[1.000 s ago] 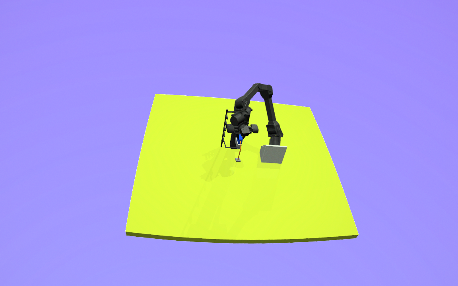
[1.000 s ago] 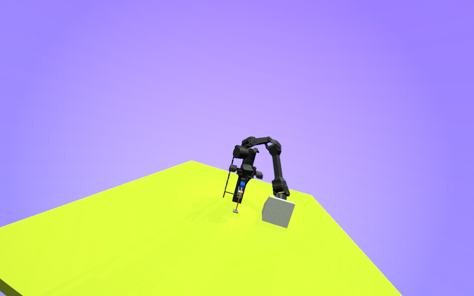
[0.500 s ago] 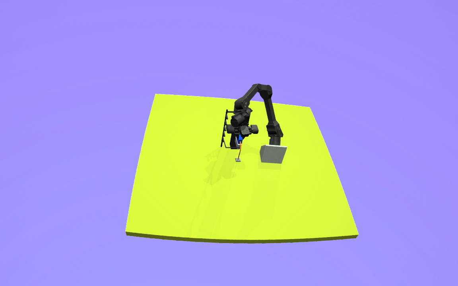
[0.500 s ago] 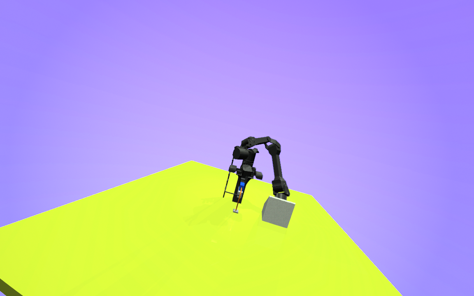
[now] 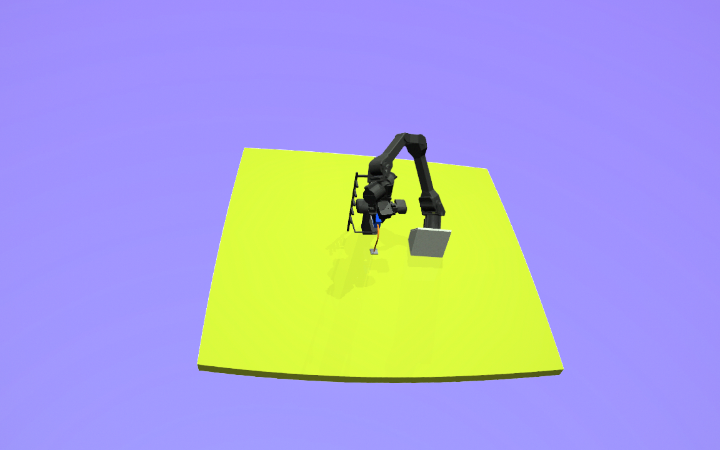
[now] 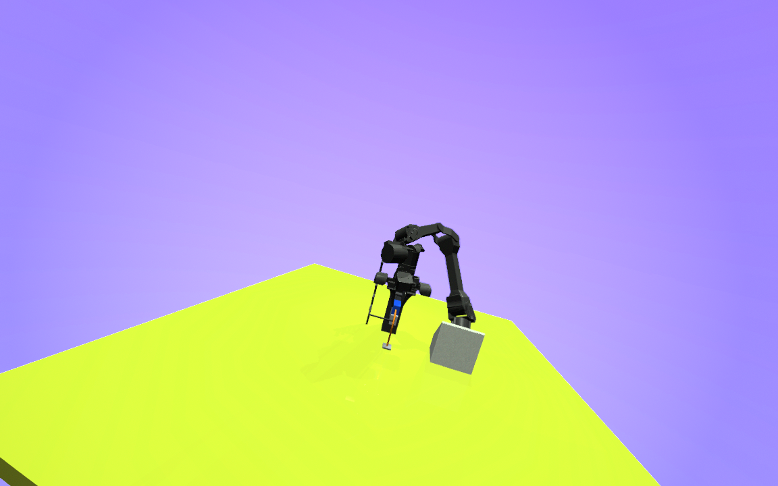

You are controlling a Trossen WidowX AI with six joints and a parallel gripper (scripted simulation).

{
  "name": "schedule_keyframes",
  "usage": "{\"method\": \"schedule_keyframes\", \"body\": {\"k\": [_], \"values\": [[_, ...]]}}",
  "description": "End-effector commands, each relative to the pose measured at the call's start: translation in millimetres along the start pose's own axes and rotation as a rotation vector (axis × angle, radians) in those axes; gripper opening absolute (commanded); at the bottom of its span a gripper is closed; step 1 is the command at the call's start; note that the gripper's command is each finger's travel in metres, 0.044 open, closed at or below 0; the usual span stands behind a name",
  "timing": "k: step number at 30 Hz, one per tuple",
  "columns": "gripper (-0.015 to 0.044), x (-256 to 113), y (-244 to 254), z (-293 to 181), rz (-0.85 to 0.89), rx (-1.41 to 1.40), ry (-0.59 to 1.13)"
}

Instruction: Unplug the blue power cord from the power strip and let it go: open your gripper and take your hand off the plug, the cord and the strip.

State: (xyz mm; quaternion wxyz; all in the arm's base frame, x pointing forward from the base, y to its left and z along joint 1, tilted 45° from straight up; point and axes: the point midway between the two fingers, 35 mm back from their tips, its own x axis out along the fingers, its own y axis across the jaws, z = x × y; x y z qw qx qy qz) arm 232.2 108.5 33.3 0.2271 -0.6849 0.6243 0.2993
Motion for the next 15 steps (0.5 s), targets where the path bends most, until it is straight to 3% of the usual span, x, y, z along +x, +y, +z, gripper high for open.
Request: {"method": "schedule_keyframes", "body": {"k": [1,3,9,15], "values": [[0.0,-8.6,1.8,27.1,-0.014,-0.018,-0.04],[0.0,-9.2,2.2,30.3,-0.014,-0.019,-0.04],[0.0157,-6.9,1.2,22.7,-0.012,-0.014,-0.043],[0.016,-6.9,1.2,22.7,-0.012,-0.014,-0.043]]}}
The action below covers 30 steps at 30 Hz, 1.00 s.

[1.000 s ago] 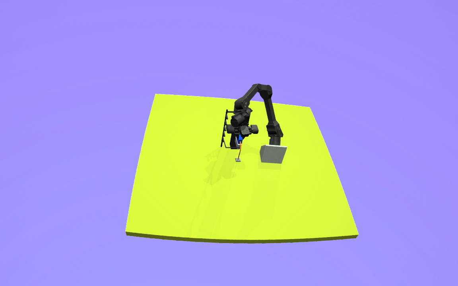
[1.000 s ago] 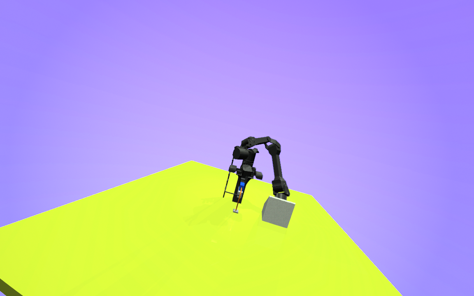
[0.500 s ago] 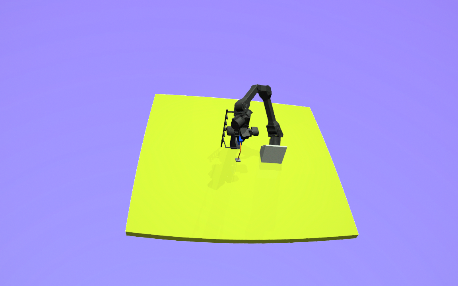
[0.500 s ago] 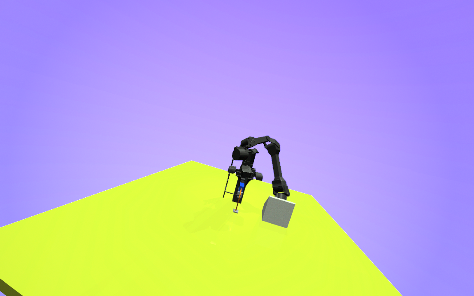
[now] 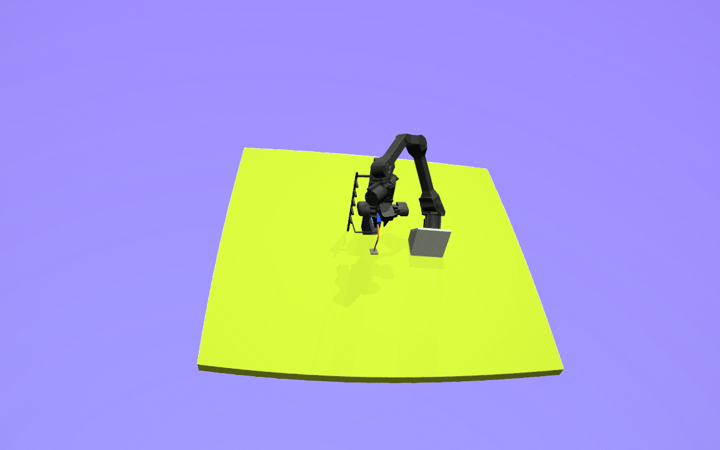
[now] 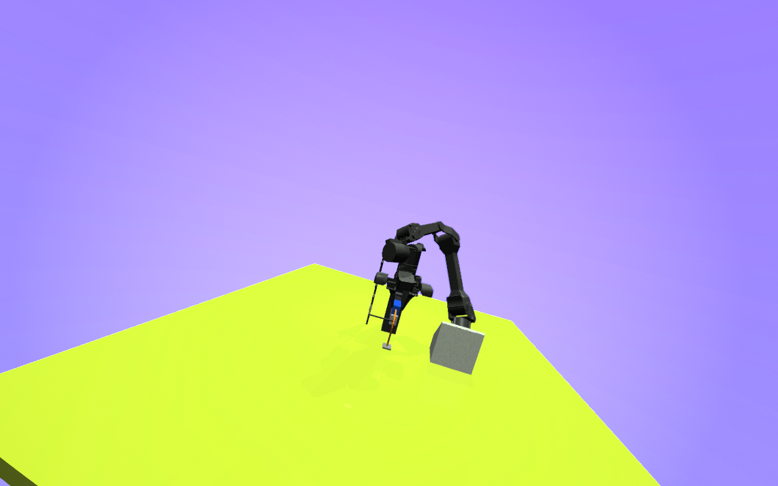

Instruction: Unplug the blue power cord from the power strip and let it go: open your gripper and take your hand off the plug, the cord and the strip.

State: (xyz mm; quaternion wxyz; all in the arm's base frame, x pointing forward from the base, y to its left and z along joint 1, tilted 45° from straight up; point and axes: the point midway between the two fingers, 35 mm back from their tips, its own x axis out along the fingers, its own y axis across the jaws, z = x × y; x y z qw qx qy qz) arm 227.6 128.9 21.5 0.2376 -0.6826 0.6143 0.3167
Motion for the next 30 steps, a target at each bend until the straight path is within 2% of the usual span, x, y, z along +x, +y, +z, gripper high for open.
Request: {"method": "schedule_keyframes", "body": {"k": [1,12,30], "values": [[0.016,0,0,0,-0.002,-0.001,0.0],[0.016,-7,0,-2,-0.006,-0.007,0.005],[0.016,-7,0,-31,-0.006,-0.007,0.007]]}}
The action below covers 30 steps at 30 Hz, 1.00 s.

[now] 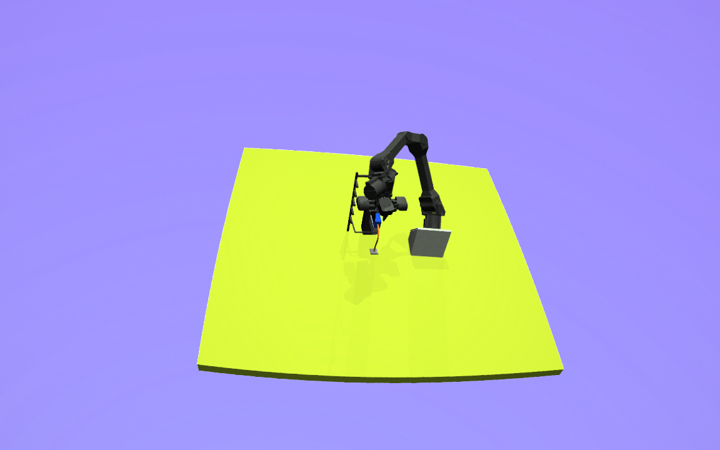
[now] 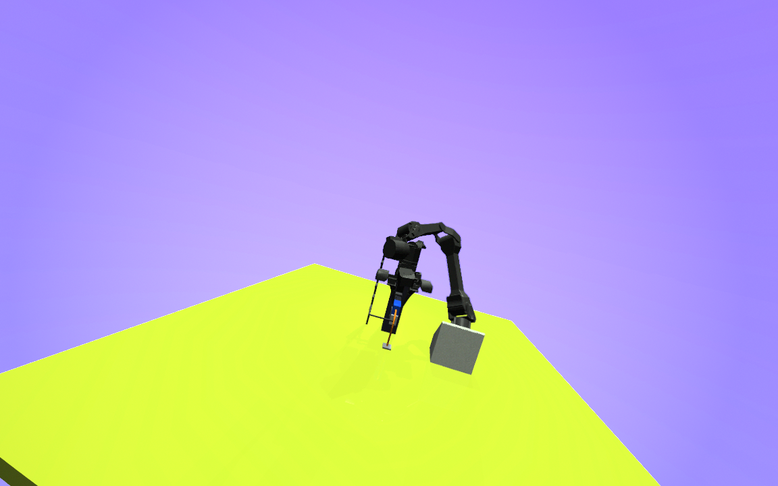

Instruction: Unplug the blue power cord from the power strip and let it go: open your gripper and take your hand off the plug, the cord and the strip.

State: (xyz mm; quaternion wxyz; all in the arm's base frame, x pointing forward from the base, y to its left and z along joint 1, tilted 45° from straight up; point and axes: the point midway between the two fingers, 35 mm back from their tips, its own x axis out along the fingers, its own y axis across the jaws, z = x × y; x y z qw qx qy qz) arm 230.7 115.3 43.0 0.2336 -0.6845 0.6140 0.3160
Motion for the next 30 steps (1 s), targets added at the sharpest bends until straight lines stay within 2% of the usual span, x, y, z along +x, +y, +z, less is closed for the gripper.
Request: {"method": "schedule_keyframes", "body": {"k": [1,21,24,30], "values": [[0.016,-1,0,-8,-0.005,-0.001,0.0],[0.016,11,1,-17,-0.005,-0.001,0.001],[0.0081,9,1,-17,0.0,0.001,0.001],[0.0041,9,1,-17,0.0,0.001,0.001]]}}
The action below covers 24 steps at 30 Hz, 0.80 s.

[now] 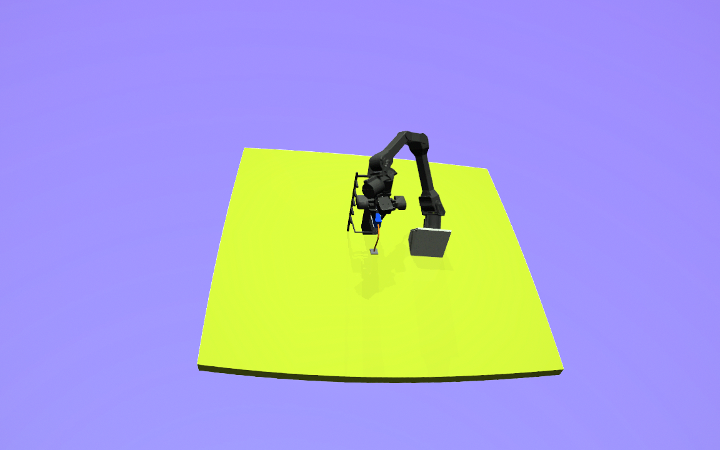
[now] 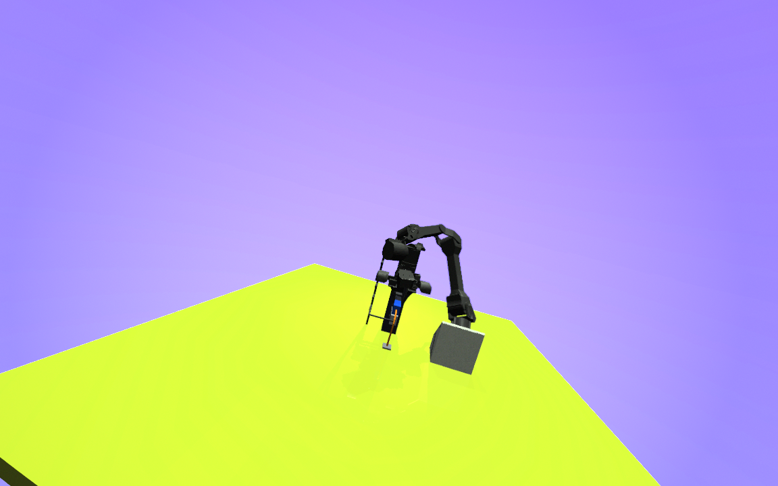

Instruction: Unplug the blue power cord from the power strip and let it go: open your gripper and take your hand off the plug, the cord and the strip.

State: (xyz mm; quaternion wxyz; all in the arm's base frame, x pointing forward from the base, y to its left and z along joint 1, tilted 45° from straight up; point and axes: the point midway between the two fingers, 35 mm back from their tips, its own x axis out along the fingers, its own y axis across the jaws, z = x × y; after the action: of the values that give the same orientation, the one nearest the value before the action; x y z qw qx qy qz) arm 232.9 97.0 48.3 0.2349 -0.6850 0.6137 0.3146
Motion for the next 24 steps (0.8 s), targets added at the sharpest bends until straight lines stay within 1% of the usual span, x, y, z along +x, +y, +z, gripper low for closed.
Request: {"method": "schedule_keyframes", "body": {"k": [1,3,4,24], "values": [[0.0035,0,1,0,0.002,-0.002,0.0],[0.0021,0,1,0,0.002,-0.002,0.0],[0.0,0,1,0,0.002,-0.002,0.0],[0.0,-2,-2,30,0.0,-0.003,-0.003]]}}
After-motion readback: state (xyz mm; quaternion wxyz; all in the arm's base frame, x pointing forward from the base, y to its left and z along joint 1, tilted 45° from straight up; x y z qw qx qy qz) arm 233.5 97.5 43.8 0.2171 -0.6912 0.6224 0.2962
